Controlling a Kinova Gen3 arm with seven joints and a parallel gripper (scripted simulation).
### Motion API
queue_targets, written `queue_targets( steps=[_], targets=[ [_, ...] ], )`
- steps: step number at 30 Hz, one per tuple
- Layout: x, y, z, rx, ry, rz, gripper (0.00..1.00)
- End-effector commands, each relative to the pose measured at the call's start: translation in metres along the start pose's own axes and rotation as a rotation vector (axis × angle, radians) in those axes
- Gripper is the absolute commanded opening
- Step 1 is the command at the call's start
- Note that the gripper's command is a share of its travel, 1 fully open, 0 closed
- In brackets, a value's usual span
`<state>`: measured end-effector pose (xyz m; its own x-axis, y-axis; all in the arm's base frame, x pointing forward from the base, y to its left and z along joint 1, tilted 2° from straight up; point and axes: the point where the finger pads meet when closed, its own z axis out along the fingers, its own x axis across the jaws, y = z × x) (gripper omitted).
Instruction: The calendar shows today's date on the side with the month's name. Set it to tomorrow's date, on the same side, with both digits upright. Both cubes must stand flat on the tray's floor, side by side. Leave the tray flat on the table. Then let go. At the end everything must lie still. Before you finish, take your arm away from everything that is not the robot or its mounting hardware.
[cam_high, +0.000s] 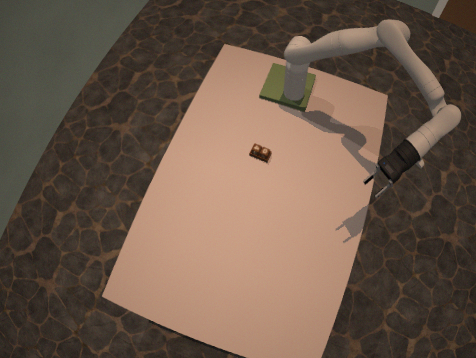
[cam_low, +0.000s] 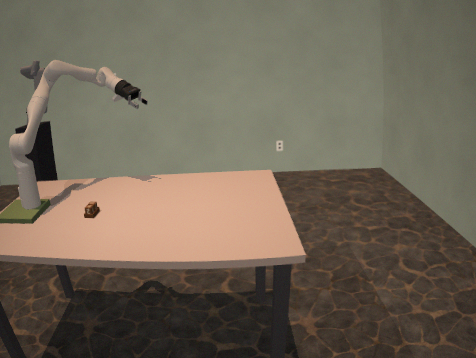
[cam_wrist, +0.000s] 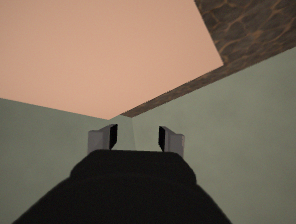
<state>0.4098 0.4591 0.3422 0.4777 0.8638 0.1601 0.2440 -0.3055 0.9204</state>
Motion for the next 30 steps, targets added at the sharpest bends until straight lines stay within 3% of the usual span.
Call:
queue_targets(
  steps=[1, 21, 25, 30],
  targets=[
    [0.000, 0.001, 0.000, 0.000, 0.001, 0.002, 1.00],
    [-0.002, 0.001, 0.003, 0.004, -0.005, 0.000, 1.00],
    [-0.013, 0.001, 0.021, 0.031, -0.039, -0.010, 1.00],
    [-0.053, 0.001, 0.070, 0.118, -0.139, -0.031, 1.00]
  ],
)
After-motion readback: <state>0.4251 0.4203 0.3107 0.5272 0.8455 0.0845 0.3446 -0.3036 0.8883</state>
